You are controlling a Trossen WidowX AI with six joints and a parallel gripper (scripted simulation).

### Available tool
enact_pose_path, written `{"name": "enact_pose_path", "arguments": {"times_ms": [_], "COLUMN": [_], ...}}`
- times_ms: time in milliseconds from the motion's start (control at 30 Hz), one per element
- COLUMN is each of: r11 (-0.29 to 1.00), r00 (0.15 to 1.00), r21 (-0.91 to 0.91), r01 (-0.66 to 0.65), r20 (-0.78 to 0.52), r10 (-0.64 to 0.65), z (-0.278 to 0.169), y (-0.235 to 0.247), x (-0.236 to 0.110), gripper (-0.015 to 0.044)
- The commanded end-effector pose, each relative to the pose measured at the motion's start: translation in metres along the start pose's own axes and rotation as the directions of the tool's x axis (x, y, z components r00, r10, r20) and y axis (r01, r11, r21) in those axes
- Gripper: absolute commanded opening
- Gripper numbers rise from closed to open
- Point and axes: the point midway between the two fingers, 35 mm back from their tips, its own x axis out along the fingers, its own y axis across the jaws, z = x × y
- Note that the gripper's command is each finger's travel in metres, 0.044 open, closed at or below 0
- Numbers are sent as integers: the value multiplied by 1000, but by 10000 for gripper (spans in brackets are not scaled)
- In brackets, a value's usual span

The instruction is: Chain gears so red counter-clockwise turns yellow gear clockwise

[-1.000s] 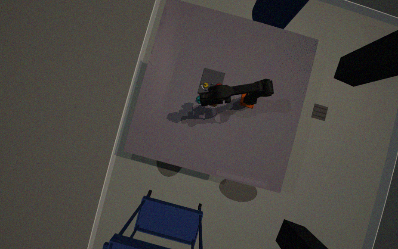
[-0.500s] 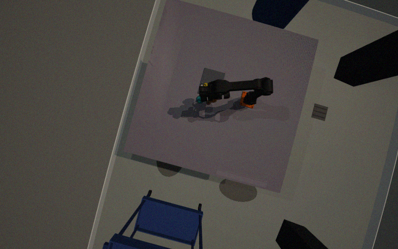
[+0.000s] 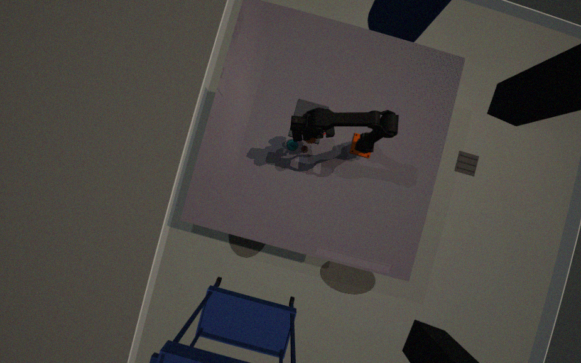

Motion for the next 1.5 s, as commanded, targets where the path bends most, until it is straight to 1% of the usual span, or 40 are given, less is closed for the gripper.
{"name": "enact_pose_path", "arguments": {"times_ms": [0, 500, 1233, 1467], "r11": [1000, 1000, 1000, 999], "r00": [1000, 1000, 1000, 1000], "r21": [-2, 6, 6, -45], "r01": [6, 6, 6, 6], "r20": [4, 6, 6, 6], "r10": [-6, -6, -6, -6], "z": [8, 39, 39, 39], "y": [-3, -13, -13, -12], "x": [6, 22, 19, 24], "gripper": [0, 0, 0, 0]}}
